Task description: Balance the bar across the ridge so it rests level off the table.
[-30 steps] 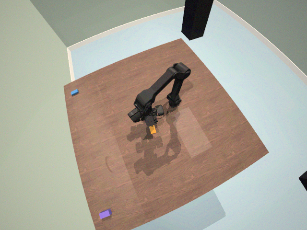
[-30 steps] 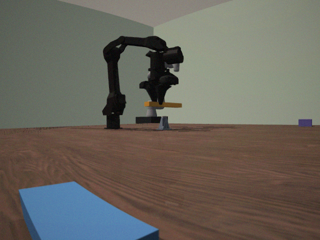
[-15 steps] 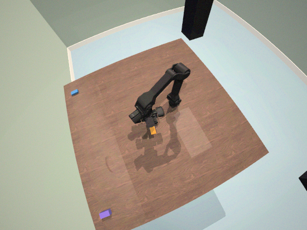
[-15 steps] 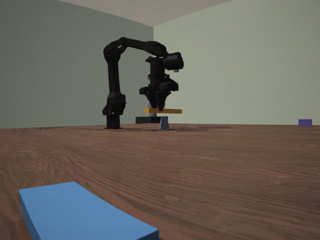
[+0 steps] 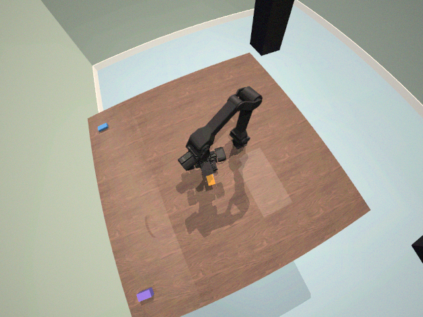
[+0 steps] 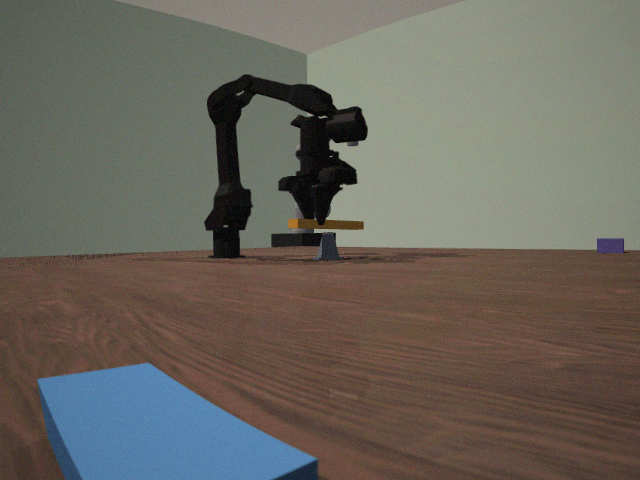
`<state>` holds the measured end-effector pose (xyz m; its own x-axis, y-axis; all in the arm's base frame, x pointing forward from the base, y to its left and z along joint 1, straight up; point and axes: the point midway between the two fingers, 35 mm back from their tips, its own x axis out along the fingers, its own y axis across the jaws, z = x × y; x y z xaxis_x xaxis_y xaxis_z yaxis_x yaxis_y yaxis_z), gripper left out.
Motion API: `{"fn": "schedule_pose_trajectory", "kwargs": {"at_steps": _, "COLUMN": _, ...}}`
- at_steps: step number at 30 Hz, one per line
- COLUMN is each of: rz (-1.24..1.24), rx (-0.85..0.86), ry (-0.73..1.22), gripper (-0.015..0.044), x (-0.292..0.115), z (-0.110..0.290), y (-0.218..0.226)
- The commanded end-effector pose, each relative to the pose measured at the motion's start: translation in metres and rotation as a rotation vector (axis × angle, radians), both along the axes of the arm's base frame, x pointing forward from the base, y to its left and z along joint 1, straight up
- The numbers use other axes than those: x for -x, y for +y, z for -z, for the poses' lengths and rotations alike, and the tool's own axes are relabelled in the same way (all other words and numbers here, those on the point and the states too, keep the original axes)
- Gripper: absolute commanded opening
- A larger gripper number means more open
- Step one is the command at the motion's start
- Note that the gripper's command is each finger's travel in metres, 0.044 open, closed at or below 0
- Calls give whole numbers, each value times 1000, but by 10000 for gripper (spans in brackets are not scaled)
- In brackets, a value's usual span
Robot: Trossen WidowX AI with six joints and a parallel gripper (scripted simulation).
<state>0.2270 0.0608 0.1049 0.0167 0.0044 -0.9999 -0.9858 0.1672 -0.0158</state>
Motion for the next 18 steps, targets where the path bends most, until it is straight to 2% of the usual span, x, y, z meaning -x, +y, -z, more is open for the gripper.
{"fn": "schedule_pose_trajectory", "kwargs": {"at_steps": 1, "rz": 3, "rx": -1, "ry": -2, "gripper": 0, "x": 0, "z": 0, "y": 0}}
{"fn": "schedule_pose_trajectory", "kwargs": {"at_steps": 18, "rz": 3, "rx": -1, "ry": -2, "gripper": 0, "x": 0, "z": 2, "y": 0}}
